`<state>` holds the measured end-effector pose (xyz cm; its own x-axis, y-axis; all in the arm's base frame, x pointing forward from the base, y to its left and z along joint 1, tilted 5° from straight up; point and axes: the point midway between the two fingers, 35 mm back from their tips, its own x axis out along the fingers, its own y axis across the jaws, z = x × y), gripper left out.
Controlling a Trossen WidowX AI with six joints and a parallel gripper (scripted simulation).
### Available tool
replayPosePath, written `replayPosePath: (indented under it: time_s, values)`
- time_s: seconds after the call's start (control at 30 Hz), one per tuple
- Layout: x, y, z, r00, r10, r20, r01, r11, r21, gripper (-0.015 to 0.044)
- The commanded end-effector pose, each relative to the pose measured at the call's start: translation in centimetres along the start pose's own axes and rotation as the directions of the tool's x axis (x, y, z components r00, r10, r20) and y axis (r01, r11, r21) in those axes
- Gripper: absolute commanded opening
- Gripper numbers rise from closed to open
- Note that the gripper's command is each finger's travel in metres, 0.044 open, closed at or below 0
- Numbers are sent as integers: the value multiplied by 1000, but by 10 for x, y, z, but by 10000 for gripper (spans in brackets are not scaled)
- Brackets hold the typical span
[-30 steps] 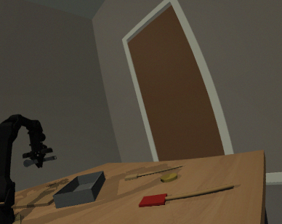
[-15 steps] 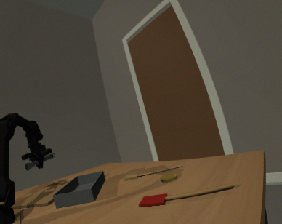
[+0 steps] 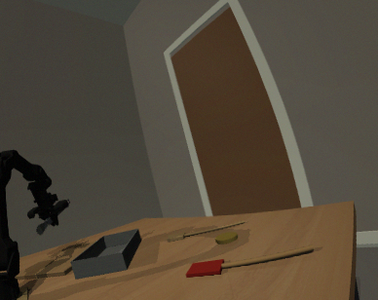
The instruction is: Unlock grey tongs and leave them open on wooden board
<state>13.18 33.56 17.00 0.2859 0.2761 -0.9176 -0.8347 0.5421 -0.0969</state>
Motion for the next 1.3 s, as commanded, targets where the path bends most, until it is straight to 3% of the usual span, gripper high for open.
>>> replayPosePath:
  time_s: [0.0,0.6,1.27]
  values:
    - [0,1,1,997,-5,73,6,1000,-11,-150]
    - [-2,3,-4,938,-13,347,20,1000,-16,-150]
    - [-10,0,-22,796,-26,605,18,1000,19,-150]
